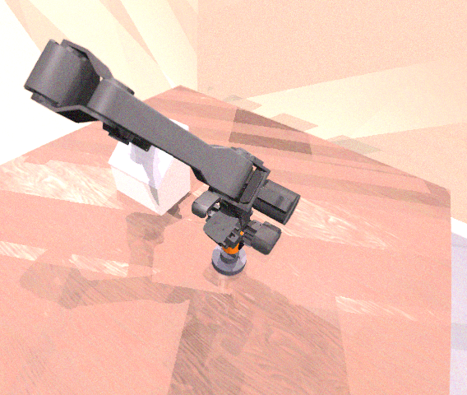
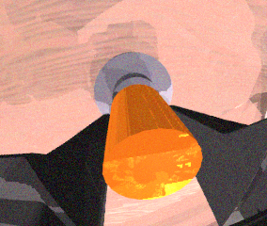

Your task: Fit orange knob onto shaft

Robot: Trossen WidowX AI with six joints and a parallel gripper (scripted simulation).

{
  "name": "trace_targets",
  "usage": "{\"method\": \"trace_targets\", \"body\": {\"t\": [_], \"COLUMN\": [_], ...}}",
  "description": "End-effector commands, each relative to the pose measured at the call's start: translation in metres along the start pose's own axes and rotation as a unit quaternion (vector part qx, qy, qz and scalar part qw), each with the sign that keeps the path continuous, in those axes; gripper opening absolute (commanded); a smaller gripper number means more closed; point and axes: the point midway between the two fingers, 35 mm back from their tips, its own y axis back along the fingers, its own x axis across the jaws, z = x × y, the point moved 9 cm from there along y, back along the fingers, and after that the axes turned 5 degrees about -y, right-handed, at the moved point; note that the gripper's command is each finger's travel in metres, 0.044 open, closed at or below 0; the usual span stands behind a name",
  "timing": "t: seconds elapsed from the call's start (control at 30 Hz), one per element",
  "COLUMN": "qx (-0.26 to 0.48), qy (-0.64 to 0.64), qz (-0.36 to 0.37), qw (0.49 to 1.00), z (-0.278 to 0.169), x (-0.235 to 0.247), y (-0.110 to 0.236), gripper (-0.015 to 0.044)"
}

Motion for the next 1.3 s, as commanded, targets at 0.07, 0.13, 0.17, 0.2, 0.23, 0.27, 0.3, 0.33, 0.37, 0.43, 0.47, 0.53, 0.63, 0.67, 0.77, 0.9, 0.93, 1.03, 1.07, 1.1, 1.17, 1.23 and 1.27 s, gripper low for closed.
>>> {"method": "trace_targets", "body": {"t": [0.07,0.13,0.17,0.2,0.23,0.27,0.3,0.33,0.37,0.43,0.47,0.53,0.63,0.67,0.77,0.9,0.93,1.03,1.07,1.1,1.17,1.23,1.27], "qx": [-0.001,-0.001,-0.001,-0.001,-0.001,-0.001,-0.001,-0.001,-0.001,-0.001,-0.001,-0.001,-0.001,-0.001,-0.001,-0.001,-0.001,0.000,0.000,0.000,0.000,0.000,0.000], "qy": [-0.014,-0.014,-0.014,-0.014,-0.014,-0.014,-0.014,-0.014,-0.014,-0.014,-0.014,-0.014,-0.014,-0.014,-0.014,-0.041,-0.057,-0.113,-0.118,-0.118,-0.118,-0.118,-0.118], "qz": [0.001,0.001,0.001,0.001,0.001,0.001,0.001,0.001,0.001,0.001,0.001,0.001,0.001,0.001,0.001,0.001,0.001,0.001,0.001,0.001,0.001,0.001,0.001], "qw": [1.000,1.000,1.000,1.000,1.000,1.000,1.000,1.000,1.000,1.000,1.000,1.000,1.000,1.000,1.000,0.999,0.998,0.994,0.993,0.993,0.993,0.993,0.993], "z": [-0.0018,-0.0019,-0.0017,-0.0016,-0.0014,-0.0012,-0.0011,-0.0011,-0.0013,-0.0013,-0.0014,-0.0014,-0.0015,-0.0017,-0.0013,-0.0010,-0.0009,-0.0004,-0.0003,-0.0004,-0.0005,-0.0008,-0.0010], "x": [-0.0007,-0.0013,-0.0013,-0.0012,-0.0010,-0.0009,-0.0009,-0.0009,-0.0010,-0.0010,-0.0010,-0.0010,-0.0010,-0.0009,-0.0006,-0.0002,0.0000,0.0006,0.0006,0.0004,-0.0002,-0.0006,-0.0007], "y": [-0.0013,-0.0015,-0.0015,-0.0027,-0.0029,-0.0032,-0.0037,-0.0032,-0.0032,-0.0032,-0.0037,-0.0037,-0.0025,-0.0007,0.0009,0.0015,0.0015,0.0013,0.0009,0.0006,-0.0002,-0.0008,-0.0009], "gripper": [0.0000,0.0000,0.0000,0.0000,0.0000,0.0000,0.0000,0.0000,0.0000,0.0000,0.0000,0.0000,0.0000,0.0000,0.0000,0.0000,0.0000,0.0000,0.0000,0.0000,0.0000,0.0000,0.0000]}}
